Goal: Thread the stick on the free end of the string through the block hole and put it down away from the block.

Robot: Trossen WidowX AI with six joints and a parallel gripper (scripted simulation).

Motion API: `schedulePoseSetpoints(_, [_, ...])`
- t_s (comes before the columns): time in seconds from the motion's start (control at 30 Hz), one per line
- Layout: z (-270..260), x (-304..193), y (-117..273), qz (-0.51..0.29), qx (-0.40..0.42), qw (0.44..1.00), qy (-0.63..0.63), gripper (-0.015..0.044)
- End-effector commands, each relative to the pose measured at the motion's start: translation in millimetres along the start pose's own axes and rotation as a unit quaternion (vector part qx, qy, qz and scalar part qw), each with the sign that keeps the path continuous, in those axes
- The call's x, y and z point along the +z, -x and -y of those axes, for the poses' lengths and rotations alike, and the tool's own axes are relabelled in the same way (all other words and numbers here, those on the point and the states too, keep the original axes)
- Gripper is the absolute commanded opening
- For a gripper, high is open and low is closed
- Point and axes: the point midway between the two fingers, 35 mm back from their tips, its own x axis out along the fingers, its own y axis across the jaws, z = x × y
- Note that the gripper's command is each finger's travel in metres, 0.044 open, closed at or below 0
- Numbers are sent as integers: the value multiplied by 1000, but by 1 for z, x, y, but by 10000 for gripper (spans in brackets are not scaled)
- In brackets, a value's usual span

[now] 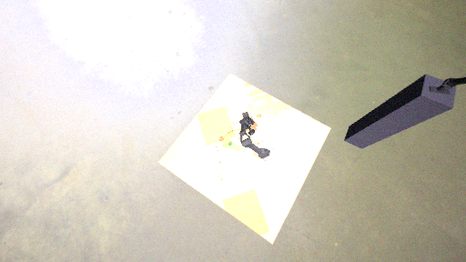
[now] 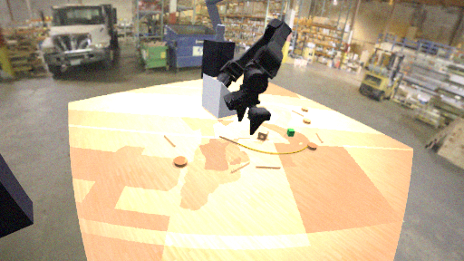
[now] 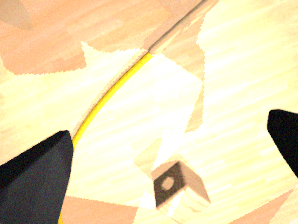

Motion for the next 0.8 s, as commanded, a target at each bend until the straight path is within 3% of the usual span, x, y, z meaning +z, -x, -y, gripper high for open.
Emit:
schedulePoseSetpoints(0.0, [2, 26, -1, 9, 0, 900, -436, 440])
schedulePoseSetpoints(0.7, [2, 27, -1, 9, 0, 897, -442, 440])
schedulePoseSetpoints(0.77, [2, 27, -1, 9, 0, 897, -442, 387])
